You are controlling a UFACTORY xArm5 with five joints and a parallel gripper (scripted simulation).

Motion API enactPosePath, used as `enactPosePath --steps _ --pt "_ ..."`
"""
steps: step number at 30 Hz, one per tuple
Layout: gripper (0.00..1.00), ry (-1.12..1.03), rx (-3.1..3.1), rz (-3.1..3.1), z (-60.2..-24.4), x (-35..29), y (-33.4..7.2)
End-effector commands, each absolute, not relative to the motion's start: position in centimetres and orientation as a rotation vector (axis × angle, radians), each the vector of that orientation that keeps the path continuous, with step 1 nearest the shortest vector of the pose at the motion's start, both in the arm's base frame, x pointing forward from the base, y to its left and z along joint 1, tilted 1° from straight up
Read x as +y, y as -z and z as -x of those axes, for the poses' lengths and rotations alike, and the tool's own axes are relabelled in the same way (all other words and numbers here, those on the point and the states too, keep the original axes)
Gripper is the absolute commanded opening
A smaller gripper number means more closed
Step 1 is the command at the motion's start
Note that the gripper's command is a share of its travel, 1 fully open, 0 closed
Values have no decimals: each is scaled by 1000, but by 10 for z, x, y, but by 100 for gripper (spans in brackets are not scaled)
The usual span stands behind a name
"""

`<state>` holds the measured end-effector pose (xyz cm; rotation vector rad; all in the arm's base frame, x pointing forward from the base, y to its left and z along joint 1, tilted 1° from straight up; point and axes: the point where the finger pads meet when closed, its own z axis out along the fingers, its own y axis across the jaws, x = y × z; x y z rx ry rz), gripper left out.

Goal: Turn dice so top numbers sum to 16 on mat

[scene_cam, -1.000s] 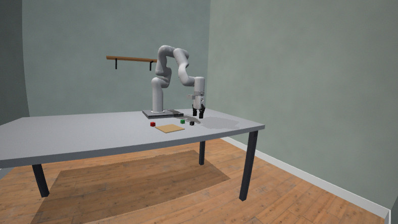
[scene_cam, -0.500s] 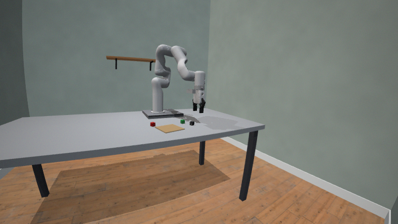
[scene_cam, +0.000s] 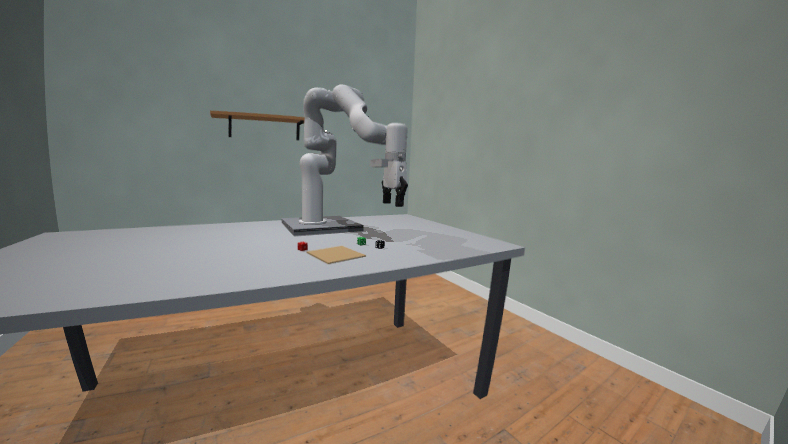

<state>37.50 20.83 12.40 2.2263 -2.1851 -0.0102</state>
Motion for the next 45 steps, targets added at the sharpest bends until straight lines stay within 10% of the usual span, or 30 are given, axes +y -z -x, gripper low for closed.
enactPosePath --steps 1,16,45 --pt "100 8 -2188 -2229 -376 209 -126" --pt "100 18 -2064 -2344 -346 101 -120" --pt "100 16 -2199 -2217 -346 99 -118"
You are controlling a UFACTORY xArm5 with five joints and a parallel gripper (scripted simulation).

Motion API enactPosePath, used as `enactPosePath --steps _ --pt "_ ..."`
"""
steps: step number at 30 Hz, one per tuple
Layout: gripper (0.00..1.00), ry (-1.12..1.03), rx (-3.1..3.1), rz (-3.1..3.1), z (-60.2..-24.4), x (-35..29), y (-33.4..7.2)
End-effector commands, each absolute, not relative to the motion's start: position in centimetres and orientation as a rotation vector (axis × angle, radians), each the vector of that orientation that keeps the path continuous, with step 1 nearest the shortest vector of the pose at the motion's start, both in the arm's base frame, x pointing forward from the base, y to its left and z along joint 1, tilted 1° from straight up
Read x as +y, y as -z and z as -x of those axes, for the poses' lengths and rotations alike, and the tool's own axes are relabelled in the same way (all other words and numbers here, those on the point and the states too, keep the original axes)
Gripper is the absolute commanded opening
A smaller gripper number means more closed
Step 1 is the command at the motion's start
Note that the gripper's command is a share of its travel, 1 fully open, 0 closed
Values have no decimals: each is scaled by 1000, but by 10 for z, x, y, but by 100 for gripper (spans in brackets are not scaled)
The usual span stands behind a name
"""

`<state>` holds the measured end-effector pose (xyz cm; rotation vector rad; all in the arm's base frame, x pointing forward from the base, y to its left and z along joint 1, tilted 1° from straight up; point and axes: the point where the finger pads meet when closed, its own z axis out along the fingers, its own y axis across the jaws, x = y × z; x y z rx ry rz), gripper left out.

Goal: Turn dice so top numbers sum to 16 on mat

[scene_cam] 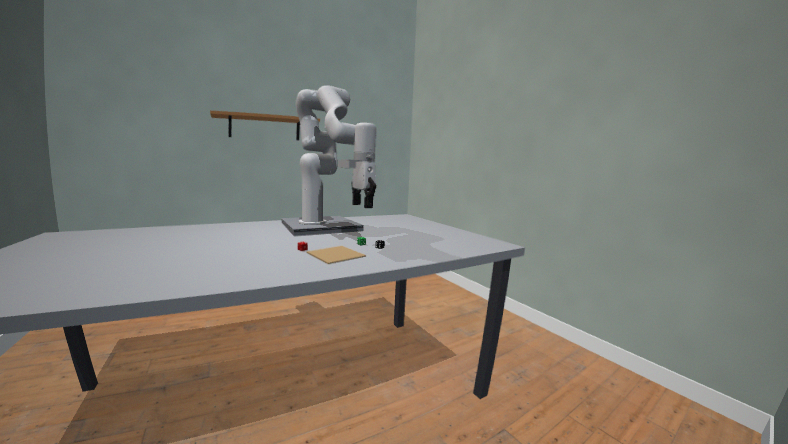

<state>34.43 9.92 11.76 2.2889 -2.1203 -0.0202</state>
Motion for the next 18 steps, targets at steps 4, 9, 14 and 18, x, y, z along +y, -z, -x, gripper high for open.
enactPosePath --steps 4,9,14,18 --pt "100 15 -2266 -2148 -346 99 -117" --pt "100 13 -2462 -1919 -346 99 -114" --pt "100 10 -2587 -1745 -346 99 -111" --pt "100 8 -2691 -1580 -346 99 -109"
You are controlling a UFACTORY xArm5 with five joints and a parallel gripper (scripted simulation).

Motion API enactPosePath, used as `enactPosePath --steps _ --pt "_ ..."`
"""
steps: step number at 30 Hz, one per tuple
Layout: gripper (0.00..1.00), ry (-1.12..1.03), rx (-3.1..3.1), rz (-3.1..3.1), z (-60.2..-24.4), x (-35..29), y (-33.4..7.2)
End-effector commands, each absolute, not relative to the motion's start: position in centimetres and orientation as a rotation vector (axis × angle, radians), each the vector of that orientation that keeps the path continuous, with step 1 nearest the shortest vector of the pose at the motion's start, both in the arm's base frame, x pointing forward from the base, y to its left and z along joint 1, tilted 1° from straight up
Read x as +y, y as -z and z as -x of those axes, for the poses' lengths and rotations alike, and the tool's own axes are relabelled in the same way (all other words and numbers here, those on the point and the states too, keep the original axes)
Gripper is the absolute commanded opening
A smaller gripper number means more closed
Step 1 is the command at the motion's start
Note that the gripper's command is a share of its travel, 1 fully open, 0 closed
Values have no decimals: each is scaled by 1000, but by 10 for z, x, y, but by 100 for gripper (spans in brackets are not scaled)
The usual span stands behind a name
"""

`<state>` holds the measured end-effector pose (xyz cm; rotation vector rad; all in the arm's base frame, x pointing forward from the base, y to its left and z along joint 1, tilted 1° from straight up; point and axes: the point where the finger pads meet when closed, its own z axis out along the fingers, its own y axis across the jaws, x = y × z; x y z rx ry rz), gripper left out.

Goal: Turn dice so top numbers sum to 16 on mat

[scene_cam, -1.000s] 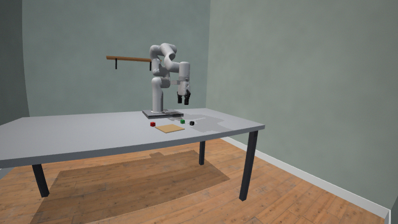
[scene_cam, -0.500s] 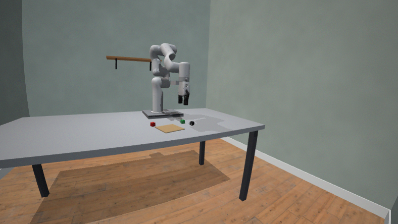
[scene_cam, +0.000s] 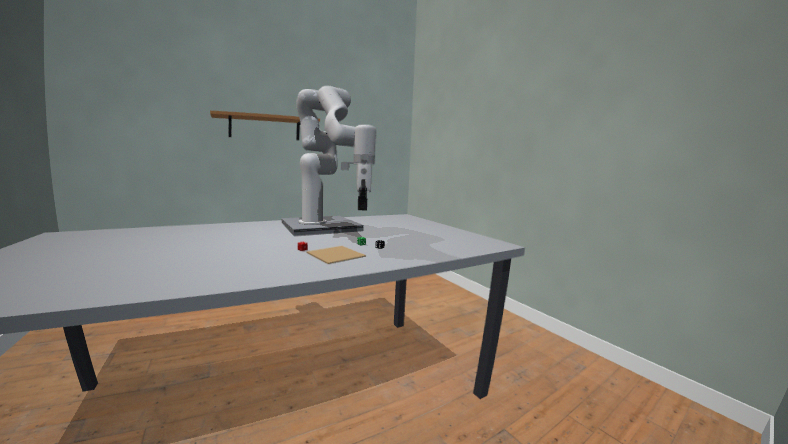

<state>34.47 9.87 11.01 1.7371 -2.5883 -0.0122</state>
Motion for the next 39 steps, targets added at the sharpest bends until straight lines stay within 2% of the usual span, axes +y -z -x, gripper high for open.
enactPosePath --steps 1,16,39 --pt "100 8 -2691 -1580 -346 99 -109" --pt "100 0 -2998 -864 -346 99 -101" --pt "100 -11 -3115 191 -346 98 -91"
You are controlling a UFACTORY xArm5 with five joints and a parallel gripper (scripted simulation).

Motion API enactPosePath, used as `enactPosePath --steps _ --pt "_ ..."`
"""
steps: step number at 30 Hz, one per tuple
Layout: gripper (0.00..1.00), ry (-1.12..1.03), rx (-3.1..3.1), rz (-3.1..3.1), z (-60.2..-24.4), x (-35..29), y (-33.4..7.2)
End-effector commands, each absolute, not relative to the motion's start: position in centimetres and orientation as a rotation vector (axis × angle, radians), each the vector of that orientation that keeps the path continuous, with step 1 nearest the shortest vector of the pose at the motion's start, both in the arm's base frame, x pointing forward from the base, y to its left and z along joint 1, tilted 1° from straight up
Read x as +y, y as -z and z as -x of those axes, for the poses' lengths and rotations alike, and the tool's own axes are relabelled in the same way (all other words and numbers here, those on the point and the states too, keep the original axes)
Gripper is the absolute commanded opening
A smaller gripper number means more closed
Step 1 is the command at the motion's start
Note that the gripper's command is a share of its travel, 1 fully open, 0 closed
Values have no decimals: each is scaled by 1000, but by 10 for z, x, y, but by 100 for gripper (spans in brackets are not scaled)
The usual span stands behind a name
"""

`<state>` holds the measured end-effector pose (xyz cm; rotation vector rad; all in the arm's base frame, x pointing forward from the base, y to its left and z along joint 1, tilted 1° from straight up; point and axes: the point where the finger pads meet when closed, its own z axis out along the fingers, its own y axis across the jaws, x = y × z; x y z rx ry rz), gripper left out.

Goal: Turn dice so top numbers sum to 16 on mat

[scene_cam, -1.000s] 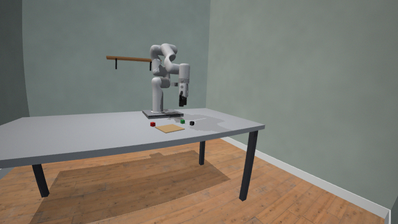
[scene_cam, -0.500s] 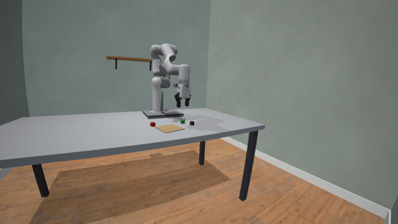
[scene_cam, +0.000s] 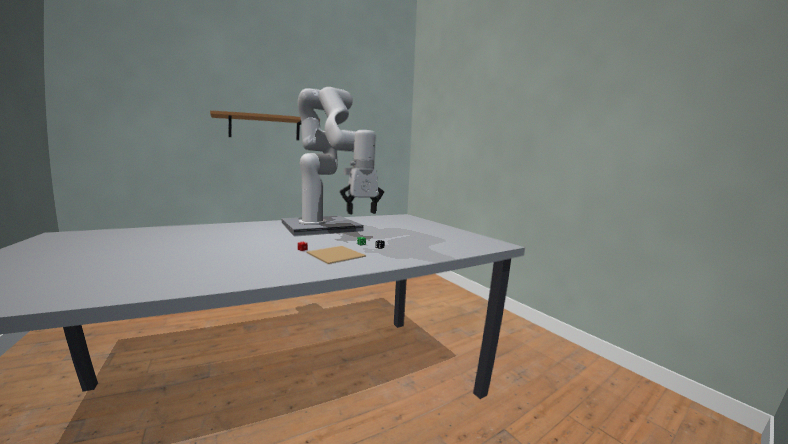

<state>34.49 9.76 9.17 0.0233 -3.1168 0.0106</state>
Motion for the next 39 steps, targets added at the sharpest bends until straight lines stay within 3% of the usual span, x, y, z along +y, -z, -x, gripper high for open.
enactPosePath --steps 1,39 --pt "100 -12 -3111 247 -346 98 -90" --pt "100 -27 -2497 1884 -345 96 -73"
